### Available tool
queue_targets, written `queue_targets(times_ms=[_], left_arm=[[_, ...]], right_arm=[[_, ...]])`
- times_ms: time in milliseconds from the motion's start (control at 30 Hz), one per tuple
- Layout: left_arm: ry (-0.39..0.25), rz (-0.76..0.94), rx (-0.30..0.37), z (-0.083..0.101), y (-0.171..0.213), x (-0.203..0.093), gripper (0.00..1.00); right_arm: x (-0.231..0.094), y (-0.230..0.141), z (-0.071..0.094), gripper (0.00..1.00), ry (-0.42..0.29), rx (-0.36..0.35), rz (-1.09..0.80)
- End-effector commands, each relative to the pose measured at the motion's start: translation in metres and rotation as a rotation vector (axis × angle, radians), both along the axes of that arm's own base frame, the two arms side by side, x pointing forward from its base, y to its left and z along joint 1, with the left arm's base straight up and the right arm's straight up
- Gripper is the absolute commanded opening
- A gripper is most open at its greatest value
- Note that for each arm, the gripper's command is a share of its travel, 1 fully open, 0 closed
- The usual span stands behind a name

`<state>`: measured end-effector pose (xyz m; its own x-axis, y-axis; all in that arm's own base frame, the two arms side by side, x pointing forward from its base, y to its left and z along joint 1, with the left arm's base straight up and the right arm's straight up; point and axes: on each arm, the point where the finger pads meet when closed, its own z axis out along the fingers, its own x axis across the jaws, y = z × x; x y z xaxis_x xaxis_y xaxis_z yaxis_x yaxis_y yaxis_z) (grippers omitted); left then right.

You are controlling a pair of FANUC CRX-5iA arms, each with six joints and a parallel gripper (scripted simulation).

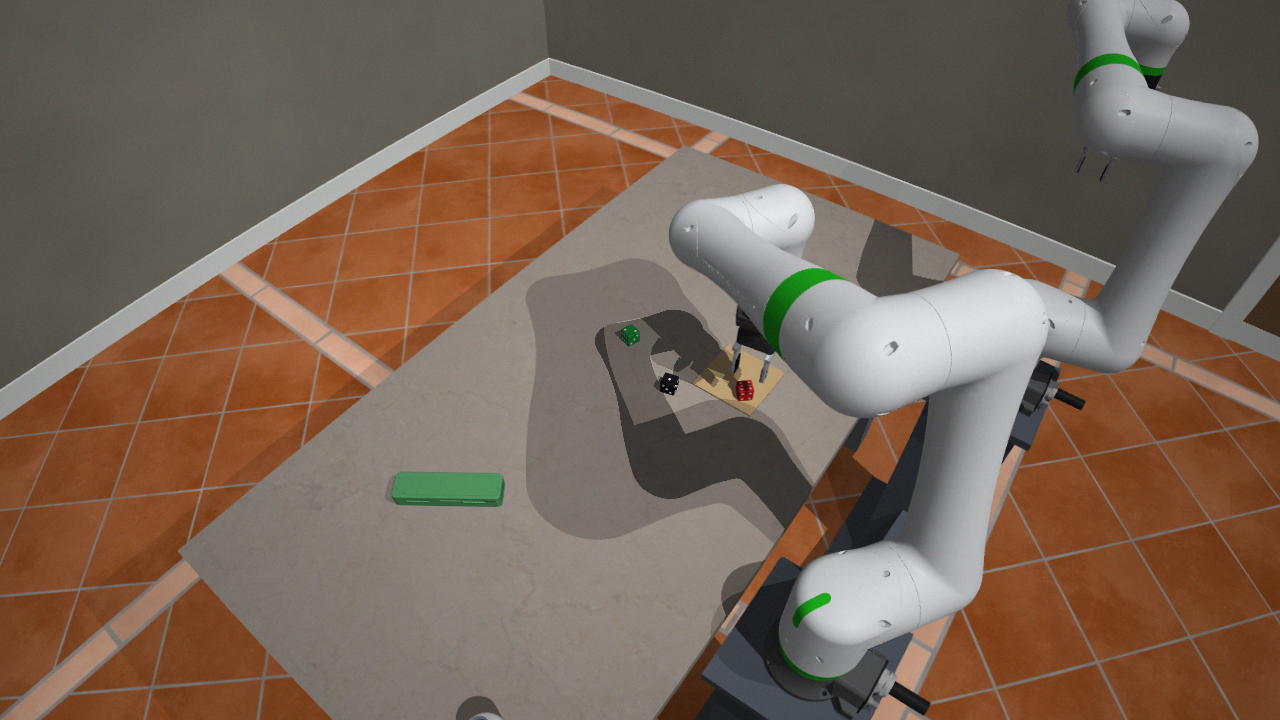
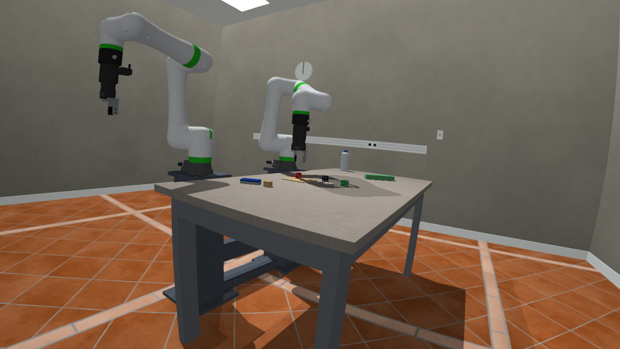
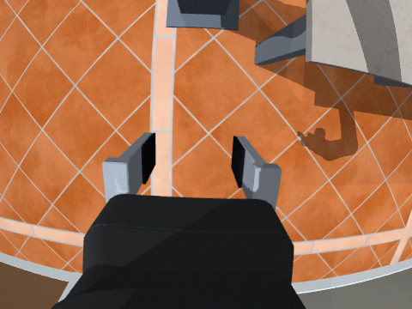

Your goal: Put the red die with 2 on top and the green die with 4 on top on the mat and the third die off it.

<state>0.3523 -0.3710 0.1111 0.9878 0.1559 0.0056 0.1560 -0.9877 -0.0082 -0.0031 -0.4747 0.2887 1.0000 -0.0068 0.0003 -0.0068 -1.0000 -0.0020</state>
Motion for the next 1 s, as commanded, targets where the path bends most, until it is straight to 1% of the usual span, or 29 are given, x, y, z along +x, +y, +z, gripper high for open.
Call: queue_targets(times_ms=[0, 133, 233, 267, 300, 367, 400, 667, 700, 733, 800, 967], left_arm=[[0.005, -0.174, -0.008, 0.001, -0.002, 0.002, 1.00], [0.005, -0.300, -0.008, 0.001, -0.003, 0.004, 1.00], [0.006, -0.316, -0.008, 0.001, -0.003, 0.004, 1.00], [0.006, -0.399, -0.008, 0.001, -0.005, 0.005, 1.00], [0.006, -0.447, -0.008, 0.001, -0.006, 0.006, 1.00], [0.006, -0.478, -0.007, 0.001, -0.006, 0.006, 1.00], [0.006, -0.529, -0.007, 0.001, -0.007, 0.007, 1.00], [0.007, -0.781, -0.007, 0.001, -0.013, 0.009, 1.00], [0.007, -0.784, -0.006, 0.001, -0.013, 0.009, 1.00], [0.008, -0.827, -0.006, 0.001, -0.014, 0.009, 1.00], [0.008, -0.827, -0.006, 0.001, -0.014, 0.009, 1.00], [0.008, -0.954, -0.006, 0.001, -0.017, 0.010, 1.00]], right_arm=[[0.000, 0.000, 0.001, 1.00, 0.000, -0.002, 0.000], [0.000, 0.000, 0.001, 1.00, 0.000, -0.002, 0.000], [0.000, 0.000, 0.001, 1.00, 0.000, -0.002, 0.000], [0.000, 0.000, 0.001, 1.00, 0.000, -0.002, 0.000], [0.000, 0.000, 0.001, 1.00, 0.000, -0.002, 0.000], [0.000, 0.000, 0.001, 1.00, 0.000, -0.002, 0.000], [0.000, 0.000, 0.001, 1.00, 0.000, -0.002, 0.000], [0.000, 0.000, 0.001, 1.00, 0.000, -0.002, 0.000], [0.000, 0.000, 0.001, 1.00, 0.000, -0.002, 0.000], [0.000, 0.000, 0.001, 1.00, 0.000, -0.002, 0.000], [0.000, 0.000, 0.001, 1.00, 0.000, -0.002, 0.000], [0.000, 0.000, 0.001, 1.00, 0.000, -0.002, 0.000]])
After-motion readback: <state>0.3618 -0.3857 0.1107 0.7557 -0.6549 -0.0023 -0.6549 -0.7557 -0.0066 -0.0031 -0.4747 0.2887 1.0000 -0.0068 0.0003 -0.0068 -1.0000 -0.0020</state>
